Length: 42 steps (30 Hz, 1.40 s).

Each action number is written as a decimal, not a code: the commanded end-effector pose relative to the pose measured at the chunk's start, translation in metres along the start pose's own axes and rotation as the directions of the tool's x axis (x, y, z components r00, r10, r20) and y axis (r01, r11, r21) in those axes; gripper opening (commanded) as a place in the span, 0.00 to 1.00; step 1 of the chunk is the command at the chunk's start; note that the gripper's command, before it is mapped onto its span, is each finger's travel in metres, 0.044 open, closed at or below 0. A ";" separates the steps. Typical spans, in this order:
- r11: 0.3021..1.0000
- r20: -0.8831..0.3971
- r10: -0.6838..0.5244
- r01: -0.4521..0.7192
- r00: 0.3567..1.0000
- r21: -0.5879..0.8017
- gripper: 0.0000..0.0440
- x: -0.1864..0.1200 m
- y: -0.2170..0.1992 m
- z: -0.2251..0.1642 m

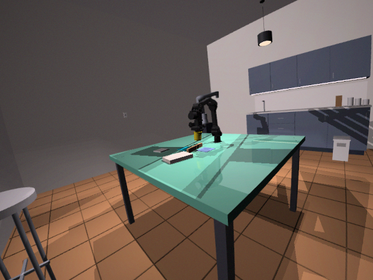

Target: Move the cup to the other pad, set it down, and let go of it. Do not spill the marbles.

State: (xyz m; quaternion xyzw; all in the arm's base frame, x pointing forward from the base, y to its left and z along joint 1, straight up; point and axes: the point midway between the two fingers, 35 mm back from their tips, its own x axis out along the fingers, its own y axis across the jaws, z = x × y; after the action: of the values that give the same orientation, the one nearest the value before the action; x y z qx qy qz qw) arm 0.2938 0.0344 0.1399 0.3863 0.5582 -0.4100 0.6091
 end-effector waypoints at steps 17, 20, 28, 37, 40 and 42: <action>0.980 0.080 0.108 -0.120 0.991 0.160 0.00 -0.004 0.007 0.072; 0.975 0.091 0.115 -0.129 0.989 0.179 0.00 0.000 0.006 0.083; 0.964 0.115 0.123 -0.146 0.986 0.224 0.00 0.016 0.002 0.107; 0.954 0.129 0.123 -0.154 0.984 0.258 0.00 0.037 -0.005 0.122; 0.952 0.131 0.121 -0.153 0.984 0.266 0.00 0.045 -0.008 0.125; 0.951 0.132 0.118 -0.151 0.984 0.271 0.01 0.051 -0.010 0.125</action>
State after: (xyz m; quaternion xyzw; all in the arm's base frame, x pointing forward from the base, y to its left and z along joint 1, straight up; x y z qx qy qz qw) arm 0.3351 -0.0857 0.1081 0.4839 0.4302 -0.4595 0.6080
